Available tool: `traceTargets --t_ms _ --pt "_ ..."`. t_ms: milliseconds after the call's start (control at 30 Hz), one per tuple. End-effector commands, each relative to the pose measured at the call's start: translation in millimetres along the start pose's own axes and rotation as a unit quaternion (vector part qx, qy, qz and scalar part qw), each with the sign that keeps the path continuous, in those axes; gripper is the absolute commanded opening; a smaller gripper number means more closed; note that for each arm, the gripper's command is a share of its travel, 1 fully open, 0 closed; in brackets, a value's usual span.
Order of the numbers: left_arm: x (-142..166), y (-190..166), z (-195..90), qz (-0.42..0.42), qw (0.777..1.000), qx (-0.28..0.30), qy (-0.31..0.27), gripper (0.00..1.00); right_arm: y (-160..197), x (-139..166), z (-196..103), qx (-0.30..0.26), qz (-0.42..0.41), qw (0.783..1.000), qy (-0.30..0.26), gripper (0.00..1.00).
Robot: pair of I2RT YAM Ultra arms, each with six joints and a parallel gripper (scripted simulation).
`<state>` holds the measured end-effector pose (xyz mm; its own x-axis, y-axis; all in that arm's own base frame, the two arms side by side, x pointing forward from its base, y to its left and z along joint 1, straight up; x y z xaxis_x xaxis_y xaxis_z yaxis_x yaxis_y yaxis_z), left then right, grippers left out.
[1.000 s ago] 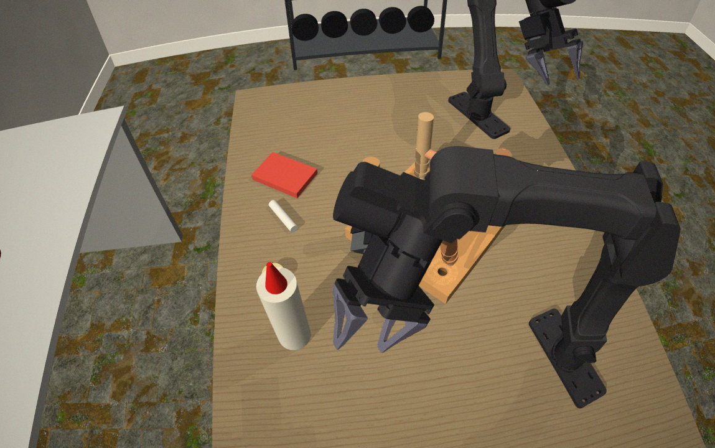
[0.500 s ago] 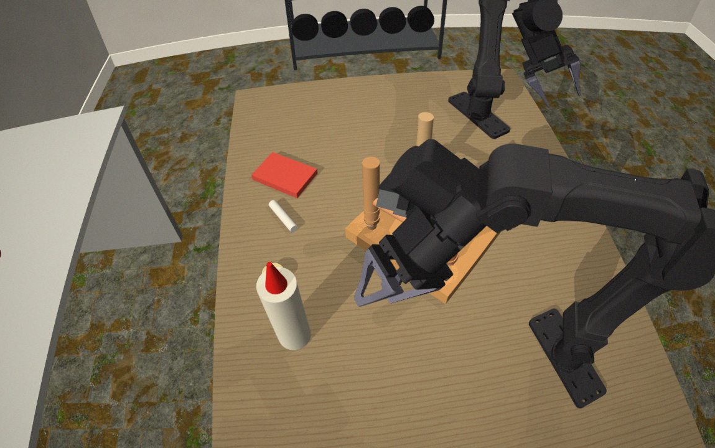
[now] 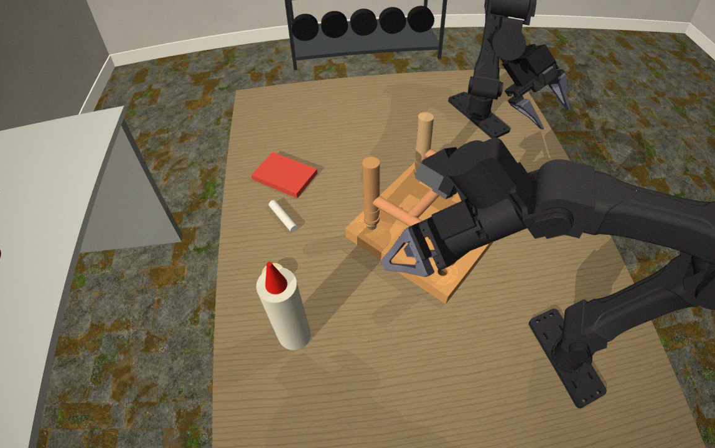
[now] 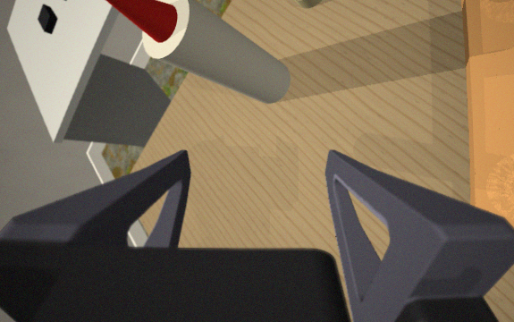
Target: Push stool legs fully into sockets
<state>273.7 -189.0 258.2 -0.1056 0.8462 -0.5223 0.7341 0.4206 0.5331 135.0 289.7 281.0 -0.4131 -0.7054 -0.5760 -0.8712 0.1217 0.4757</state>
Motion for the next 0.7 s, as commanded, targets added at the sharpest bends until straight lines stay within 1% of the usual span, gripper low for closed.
traceTargets --t_ms 0,167,233,267,433,667 --pt "-23.7 -11.1 -14.6 -0.074 0.993 0.004 -0.095 0.69 -6.9 -25.5 -6.3 -0.047 -0.12 0.991 -0.042 0.69" --pt "-31.4 -35.0 -27.6 -0.126 0.979 0.04 -0.157 0.69 -33.3 -31.3 -8.2 -0.065 -0.185 0.978 -0.074 0.69" --pt "-31.4 -35.0 -27.6 -0.126 0.979 0.04 -0.157 0.69 -33.3 -31.3 -8.2 -0.065 -0.185 0.978 -0.074 0.69" --pt "-32.2 -39.5 -30.2 -0.136 0.975 0.047 -0.168 0.69 -38.9 -28.7 -6.8 -0.071 -0.191 0.976 -0.077 0.69" --pt "-35.4 -62.0 -42.6 -0.177 0.956 0.088 -0.217 0.69 -63.6 -35.9 -14.7 -0.073 -0.257 0.956 -0.12 0.69" --pt "-35.0 -85.3 -55.4 -0.211 0.933 0.134 -0.26 0.69 -95.2 -37.5 -22.1 -0.064 -0.307 0.936 -0.161 0.69"
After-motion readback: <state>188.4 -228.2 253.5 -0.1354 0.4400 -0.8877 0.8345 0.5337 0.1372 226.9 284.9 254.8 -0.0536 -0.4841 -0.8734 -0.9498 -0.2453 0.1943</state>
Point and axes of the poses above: on each arm, the point where the finger pads meet when closed, its own z axis out along the fingers, its own y axis across the jaws, x = y × z, the point moved 2 cm from there along -z, back along the fingers
